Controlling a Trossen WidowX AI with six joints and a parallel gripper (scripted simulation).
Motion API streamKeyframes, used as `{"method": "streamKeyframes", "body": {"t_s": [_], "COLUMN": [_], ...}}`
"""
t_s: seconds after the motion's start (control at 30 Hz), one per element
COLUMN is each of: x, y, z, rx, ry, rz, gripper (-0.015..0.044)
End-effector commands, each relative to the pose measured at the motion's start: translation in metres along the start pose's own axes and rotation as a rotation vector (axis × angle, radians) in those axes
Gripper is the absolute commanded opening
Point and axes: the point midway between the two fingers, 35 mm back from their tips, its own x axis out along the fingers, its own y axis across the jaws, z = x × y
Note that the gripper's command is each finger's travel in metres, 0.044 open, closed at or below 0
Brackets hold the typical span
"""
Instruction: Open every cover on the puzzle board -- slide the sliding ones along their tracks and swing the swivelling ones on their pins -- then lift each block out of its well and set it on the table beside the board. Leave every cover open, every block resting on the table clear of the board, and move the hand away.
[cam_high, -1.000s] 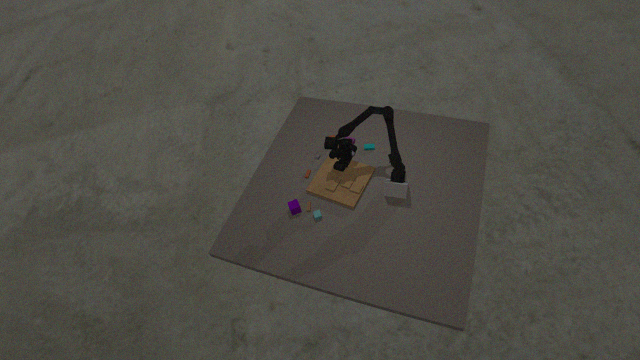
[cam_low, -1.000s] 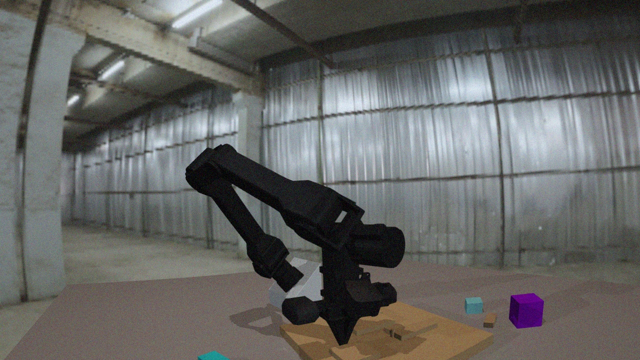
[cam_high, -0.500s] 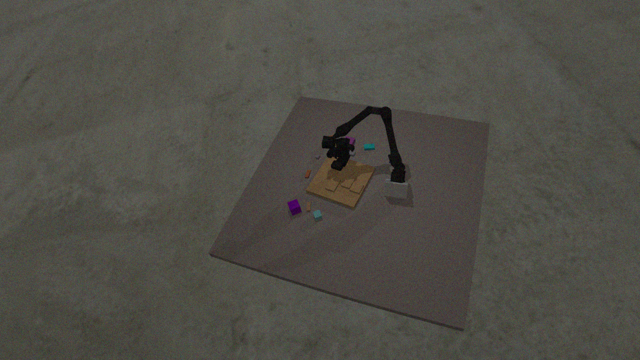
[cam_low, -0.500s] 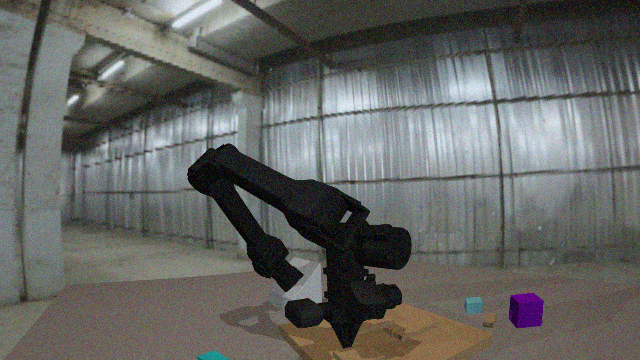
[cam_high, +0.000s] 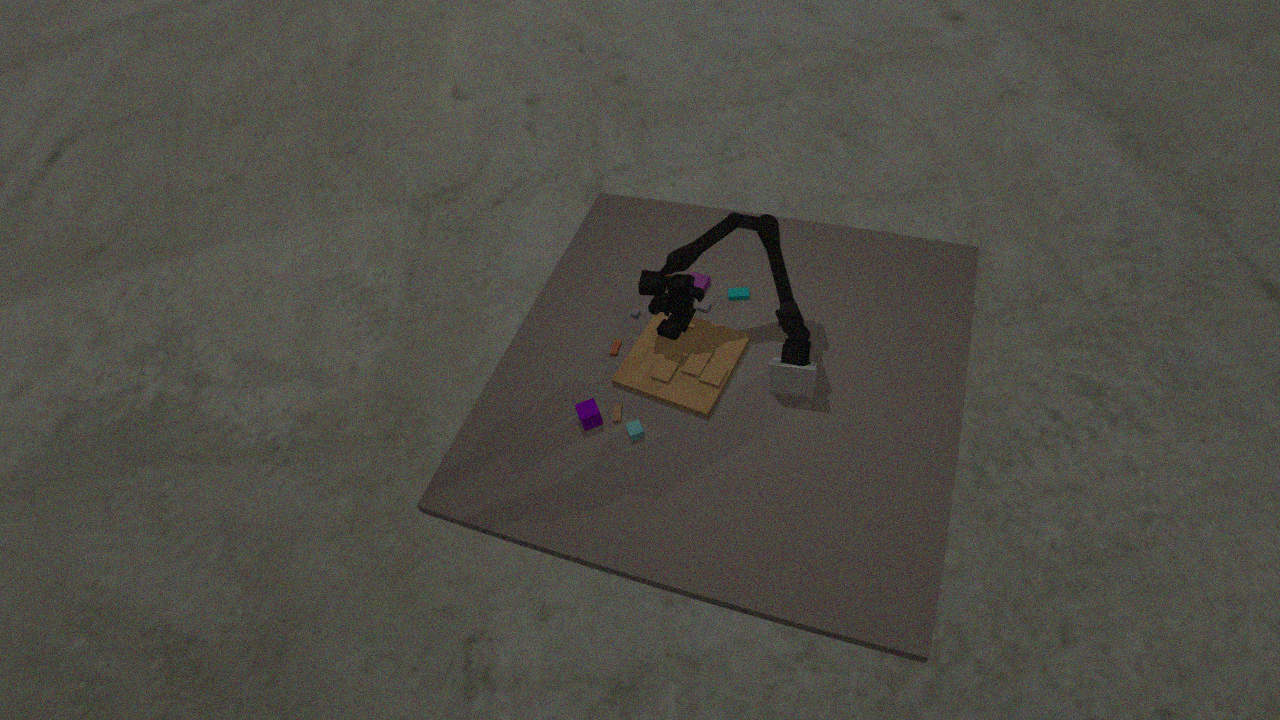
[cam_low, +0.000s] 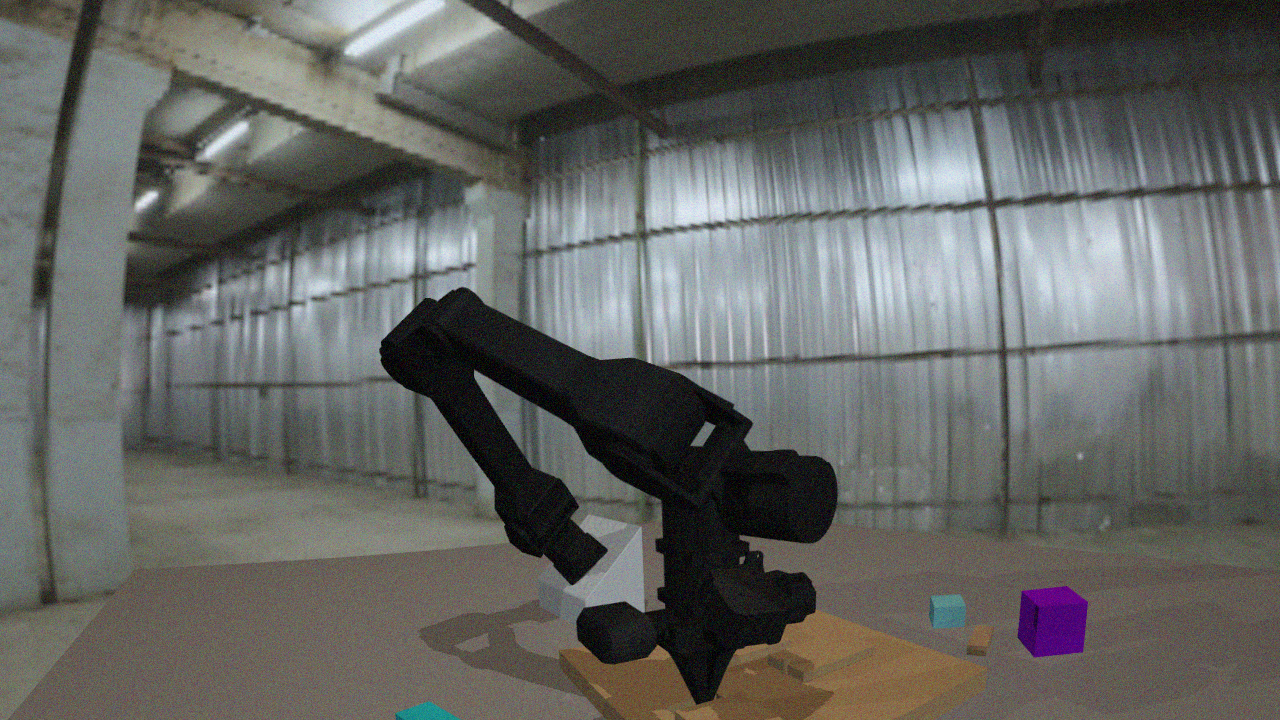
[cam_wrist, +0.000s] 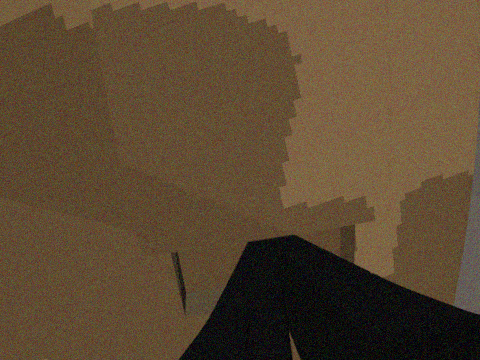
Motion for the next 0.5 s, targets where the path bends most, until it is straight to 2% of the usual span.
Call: {"method": "streamKeyframes", "body": {"t_s": [0.0,0.47], "x": [0.001,0.001], "y": [-0.001,-0.001], "z": [0.007,0.021], "rx": [-0.003,-0.003], "ry": [-0.001,-0.001], "rz": [-0.004,-0.004], "gripper": [0.0000,0.0000]}}
